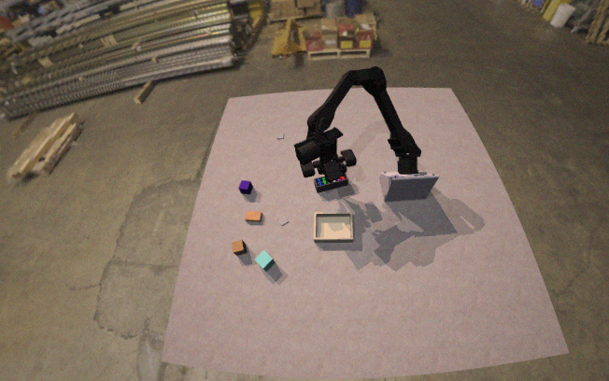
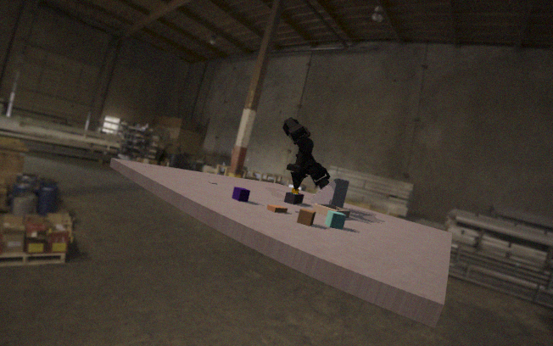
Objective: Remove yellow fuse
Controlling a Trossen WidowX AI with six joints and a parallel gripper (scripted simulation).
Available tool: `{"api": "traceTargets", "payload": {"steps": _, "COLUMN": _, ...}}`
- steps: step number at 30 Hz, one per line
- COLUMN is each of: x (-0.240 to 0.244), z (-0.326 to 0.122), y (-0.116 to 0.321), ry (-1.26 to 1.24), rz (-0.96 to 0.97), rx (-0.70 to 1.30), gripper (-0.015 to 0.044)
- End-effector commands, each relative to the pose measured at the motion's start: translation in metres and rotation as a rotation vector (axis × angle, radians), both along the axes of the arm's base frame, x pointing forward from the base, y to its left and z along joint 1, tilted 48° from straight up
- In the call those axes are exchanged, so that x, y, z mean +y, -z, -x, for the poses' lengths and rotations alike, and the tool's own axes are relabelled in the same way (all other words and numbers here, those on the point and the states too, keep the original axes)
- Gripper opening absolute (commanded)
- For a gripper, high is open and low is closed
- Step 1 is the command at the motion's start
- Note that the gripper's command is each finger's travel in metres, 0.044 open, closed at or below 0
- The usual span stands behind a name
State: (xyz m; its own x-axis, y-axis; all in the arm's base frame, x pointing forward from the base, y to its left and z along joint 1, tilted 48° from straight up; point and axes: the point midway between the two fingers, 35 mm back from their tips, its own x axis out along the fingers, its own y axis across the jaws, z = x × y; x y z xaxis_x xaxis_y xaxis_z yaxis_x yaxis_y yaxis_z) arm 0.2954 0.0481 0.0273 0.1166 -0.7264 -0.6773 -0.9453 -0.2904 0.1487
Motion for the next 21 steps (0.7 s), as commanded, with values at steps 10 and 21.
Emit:
{"api": "traceTargets", "payload": {"steps": 10, "x": 0.0051, "z": 0.0014, "y": -0.0045, "ry": 0.006, "rz": -0.005, "rx": 0.000, "gripper": 0.0000}}
{"api": "traceTargets", "payload": {"steps": 21, "x": 0.0088, "z": 0.0023, "y": -0.0082, "ry": 0.005, "rz": -0.004, "rx": 0.000, "gripper": 0.0000}}
